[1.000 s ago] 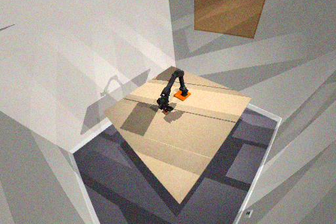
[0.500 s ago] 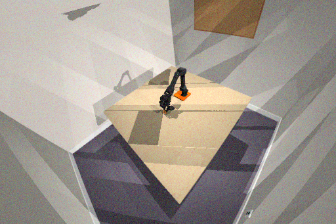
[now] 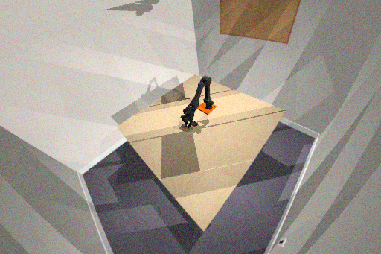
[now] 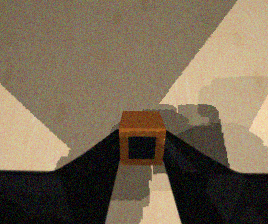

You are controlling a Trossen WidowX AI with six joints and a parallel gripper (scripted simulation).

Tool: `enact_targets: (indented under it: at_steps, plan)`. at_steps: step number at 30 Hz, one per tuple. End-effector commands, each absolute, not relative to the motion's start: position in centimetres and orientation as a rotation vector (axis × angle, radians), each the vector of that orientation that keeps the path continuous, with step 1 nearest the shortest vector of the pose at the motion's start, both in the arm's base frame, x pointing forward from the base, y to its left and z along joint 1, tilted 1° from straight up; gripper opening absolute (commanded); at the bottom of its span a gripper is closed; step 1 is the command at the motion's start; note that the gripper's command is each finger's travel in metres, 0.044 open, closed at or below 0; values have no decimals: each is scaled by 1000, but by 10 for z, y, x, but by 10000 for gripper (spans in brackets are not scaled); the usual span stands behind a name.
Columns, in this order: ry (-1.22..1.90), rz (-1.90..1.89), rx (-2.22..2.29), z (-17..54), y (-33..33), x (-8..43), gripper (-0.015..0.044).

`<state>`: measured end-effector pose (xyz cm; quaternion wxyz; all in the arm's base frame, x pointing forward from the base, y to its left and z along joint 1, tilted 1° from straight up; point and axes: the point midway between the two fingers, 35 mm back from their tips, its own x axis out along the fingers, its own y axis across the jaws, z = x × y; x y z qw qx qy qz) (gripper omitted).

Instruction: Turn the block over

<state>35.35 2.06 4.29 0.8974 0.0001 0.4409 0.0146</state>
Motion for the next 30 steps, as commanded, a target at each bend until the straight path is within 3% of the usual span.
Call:
enact_targets:
  at_steps: [1,30]
  plan:
    - [862,23,0,30,20,353,0]
    - [497,21,6,24,19,339,0]
